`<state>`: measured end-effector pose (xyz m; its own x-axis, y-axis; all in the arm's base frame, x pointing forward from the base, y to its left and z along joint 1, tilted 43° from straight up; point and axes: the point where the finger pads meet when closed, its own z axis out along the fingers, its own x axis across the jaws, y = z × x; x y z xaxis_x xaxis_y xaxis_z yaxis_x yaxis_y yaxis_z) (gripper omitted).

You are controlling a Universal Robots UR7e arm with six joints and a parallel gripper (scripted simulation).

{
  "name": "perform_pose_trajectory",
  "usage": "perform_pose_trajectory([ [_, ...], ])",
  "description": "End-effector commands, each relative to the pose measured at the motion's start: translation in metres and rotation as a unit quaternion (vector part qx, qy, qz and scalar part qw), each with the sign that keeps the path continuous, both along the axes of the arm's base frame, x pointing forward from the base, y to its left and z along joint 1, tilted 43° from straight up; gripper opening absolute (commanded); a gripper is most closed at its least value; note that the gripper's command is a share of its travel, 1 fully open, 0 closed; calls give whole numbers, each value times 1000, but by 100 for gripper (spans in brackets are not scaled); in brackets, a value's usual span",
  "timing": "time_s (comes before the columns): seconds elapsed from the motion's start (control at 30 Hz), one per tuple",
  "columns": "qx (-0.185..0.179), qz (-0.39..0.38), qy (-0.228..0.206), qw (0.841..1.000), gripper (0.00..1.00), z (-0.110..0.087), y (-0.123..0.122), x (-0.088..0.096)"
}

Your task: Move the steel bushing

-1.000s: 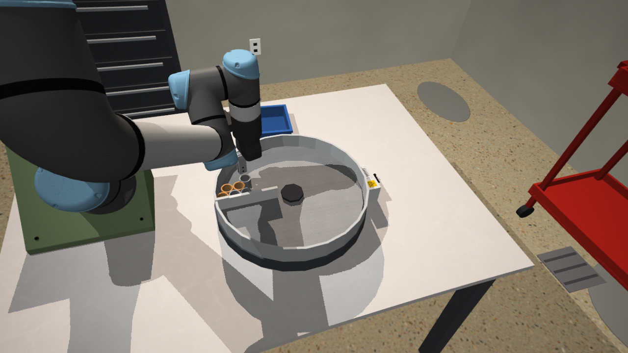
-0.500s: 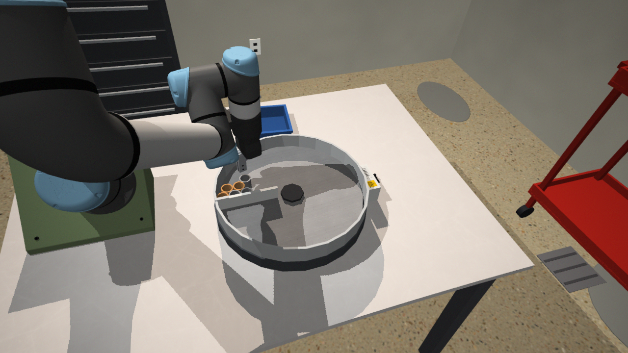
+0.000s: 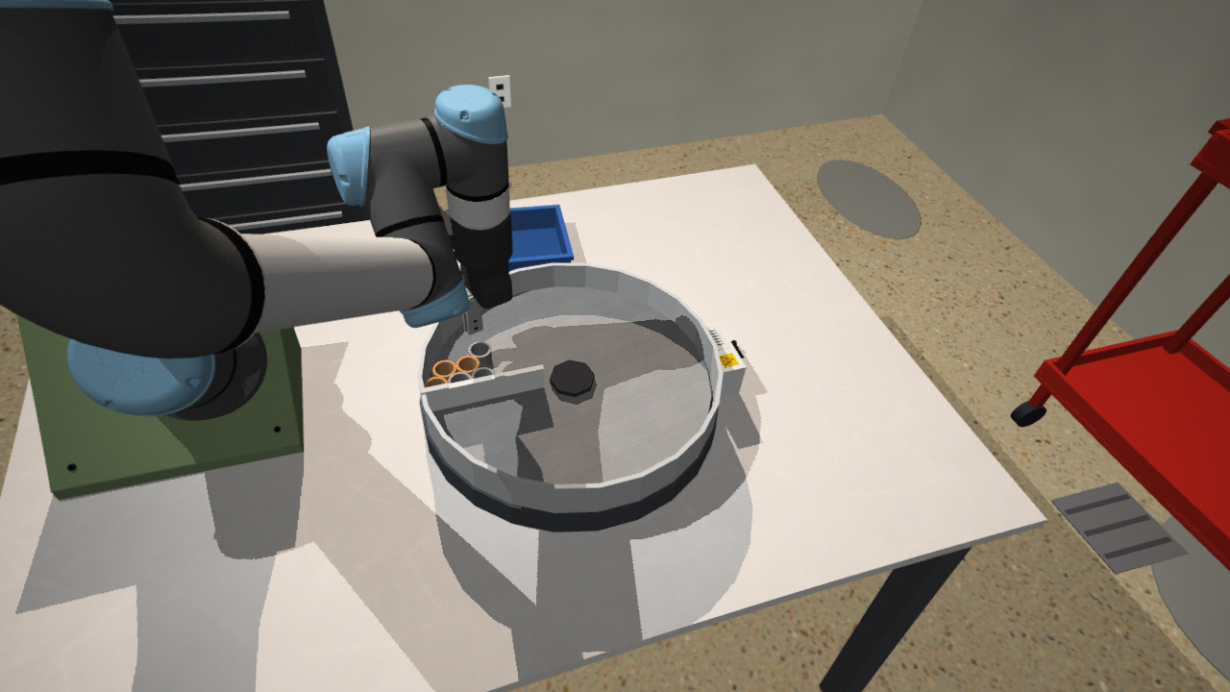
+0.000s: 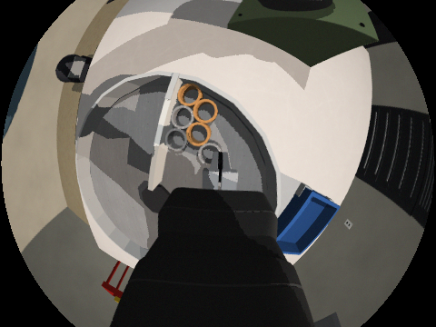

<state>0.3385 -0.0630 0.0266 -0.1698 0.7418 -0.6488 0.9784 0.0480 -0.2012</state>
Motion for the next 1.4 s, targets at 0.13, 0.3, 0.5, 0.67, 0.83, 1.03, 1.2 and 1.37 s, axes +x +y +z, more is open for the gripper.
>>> perform_pose_trajectory([
  [0.13, 0, 0, 0, 1000, 0, 2, 1, 1],
  [0.3, 0, 0, 0, 1000, 0, 6, 5, 1],
  [0.5, 0, 0, 0, 1000, 0, 6, 5, 1],
  [0.67, 0, 0, 0, 1000, 0, 6, 5, 1],
  [0.83, 0, 0, 0, 1000, 0, 11, 10, 2],
  [1.03, 0, 0, 0, 1000, 0, 11, 10, 2],
  [1.2, 0, 0, 0, 1000, 0, 11, 10, 2],
  [1.37, 0, 0, -1, 1000, 0, 16, 14, 3],
])
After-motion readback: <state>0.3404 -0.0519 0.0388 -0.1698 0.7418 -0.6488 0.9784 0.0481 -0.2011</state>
